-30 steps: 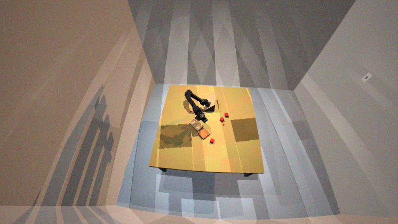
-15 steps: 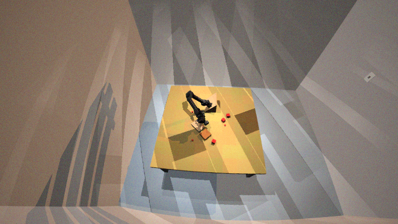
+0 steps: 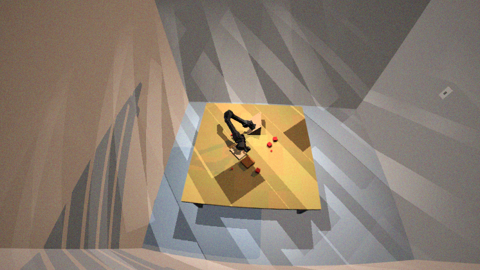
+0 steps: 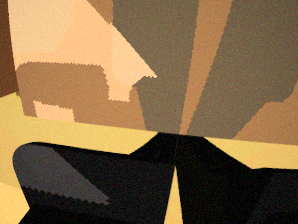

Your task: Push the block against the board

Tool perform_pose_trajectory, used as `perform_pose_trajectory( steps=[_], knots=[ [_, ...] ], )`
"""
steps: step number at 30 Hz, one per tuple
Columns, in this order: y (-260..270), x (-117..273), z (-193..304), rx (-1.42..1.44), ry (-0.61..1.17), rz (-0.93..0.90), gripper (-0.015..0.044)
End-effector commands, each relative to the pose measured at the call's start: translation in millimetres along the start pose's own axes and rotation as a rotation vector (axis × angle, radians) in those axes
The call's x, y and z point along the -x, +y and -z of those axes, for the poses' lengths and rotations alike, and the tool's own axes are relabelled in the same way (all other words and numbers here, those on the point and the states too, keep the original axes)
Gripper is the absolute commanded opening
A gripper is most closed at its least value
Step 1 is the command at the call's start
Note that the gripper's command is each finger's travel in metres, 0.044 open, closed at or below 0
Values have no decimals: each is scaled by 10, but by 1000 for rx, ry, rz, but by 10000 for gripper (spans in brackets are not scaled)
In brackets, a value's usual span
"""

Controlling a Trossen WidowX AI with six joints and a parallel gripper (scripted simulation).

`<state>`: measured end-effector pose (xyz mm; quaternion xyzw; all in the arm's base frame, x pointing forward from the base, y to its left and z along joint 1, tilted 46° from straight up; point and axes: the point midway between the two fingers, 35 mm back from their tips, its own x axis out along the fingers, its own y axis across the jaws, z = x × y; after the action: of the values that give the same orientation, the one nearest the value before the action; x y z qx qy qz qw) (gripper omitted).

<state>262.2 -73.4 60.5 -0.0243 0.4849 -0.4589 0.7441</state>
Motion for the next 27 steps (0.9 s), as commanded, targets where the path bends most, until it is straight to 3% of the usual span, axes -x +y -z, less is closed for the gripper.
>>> perform_pose_trajectory(
  steps=[1, 27],
  knots=[
    [-4, -6, -92, -3, -7, 4, 0],
    [16, -7, 256, -1, -4, 3, 0]
  ],
)
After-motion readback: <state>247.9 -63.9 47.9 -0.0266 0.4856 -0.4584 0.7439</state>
